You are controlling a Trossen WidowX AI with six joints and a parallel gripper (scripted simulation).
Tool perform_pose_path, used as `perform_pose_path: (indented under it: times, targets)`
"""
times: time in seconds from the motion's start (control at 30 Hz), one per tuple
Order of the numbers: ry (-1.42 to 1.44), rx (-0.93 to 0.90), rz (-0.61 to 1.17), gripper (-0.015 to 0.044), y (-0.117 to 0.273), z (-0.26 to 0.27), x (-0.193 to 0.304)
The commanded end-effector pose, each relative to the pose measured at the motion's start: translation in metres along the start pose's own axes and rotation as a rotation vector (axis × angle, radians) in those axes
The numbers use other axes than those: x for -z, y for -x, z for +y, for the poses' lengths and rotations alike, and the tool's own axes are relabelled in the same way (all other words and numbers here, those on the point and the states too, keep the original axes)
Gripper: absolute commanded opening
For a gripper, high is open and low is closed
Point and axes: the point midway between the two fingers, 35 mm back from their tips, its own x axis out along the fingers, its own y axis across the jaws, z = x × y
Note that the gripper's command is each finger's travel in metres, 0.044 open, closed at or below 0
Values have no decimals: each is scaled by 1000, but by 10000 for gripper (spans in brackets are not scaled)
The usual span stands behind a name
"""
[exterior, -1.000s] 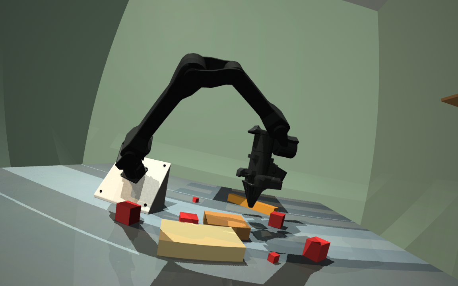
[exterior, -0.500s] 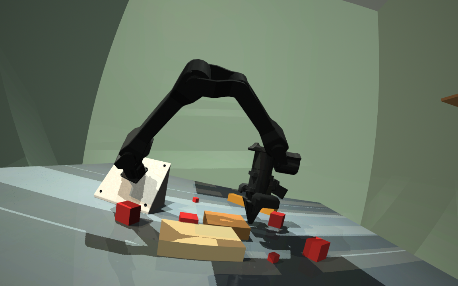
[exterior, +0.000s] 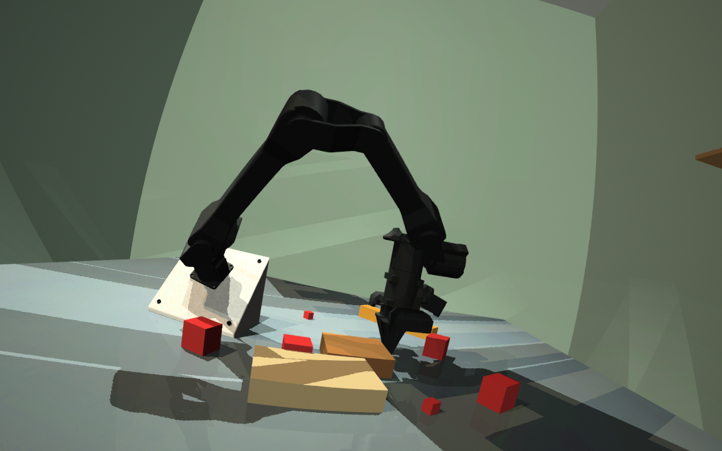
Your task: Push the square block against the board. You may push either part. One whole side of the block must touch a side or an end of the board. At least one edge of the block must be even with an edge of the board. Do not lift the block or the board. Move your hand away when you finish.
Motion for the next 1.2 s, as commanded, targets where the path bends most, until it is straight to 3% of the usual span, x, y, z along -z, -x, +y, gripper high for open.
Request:
perform_pose_path:
  times: [0.0,0.67,1.17]
  targets:
    - [6,4,-2,0,1,-1,7]
    - [7,4,0,0,1,-3,38]
    - [7,4,-1,0,1,-3,18]
